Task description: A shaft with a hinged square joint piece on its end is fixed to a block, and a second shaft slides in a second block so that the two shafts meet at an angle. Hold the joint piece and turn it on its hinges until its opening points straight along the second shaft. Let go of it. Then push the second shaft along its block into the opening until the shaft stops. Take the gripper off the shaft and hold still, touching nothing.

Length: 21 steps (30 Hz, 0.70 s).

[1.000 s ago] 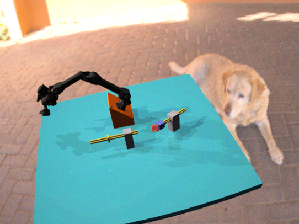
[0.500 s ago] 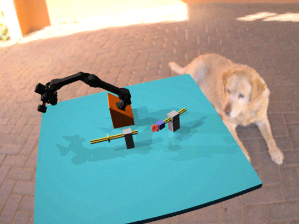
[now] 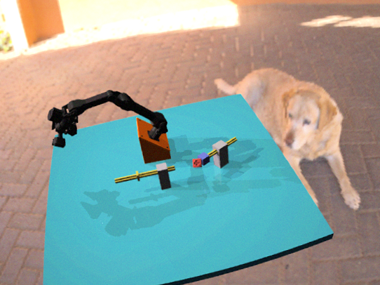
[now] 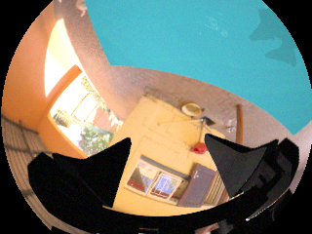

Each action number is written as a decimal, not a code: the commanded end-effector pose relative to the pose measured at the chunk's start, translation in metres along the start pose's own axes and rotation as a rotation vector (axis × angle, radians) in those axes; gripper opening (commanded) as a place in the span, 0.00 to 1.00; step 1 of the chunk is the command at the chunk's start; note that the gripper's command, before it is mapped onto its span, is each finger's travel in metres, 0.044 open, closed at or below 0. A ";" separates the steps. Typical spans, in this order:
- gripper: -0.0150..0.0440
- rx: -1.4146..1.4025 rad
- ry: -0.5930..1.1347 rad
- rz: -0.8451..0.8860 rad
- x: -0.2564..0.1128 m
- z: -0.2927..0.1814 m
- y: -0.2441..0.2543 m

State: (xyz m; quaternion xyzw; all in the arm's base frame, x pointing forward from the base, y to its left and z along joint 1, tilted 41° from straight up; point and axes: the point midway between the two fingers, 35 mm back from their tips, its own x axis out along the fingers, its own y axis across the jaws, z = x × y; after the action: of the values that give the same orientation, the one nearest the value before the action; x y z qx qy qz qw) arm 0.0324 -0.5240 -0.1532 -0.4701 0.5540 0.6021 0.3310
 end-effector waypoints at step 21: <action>1.00 -0.566 0.124 -0.553 -0.313 0.109 -0.244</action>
State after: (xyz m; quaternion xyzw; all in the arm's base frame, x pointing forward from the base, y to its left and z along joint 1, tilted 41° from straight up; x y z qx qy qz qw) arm 0.3210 -0.3721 0.0255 -0.6940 0.2786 0.5899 0.3044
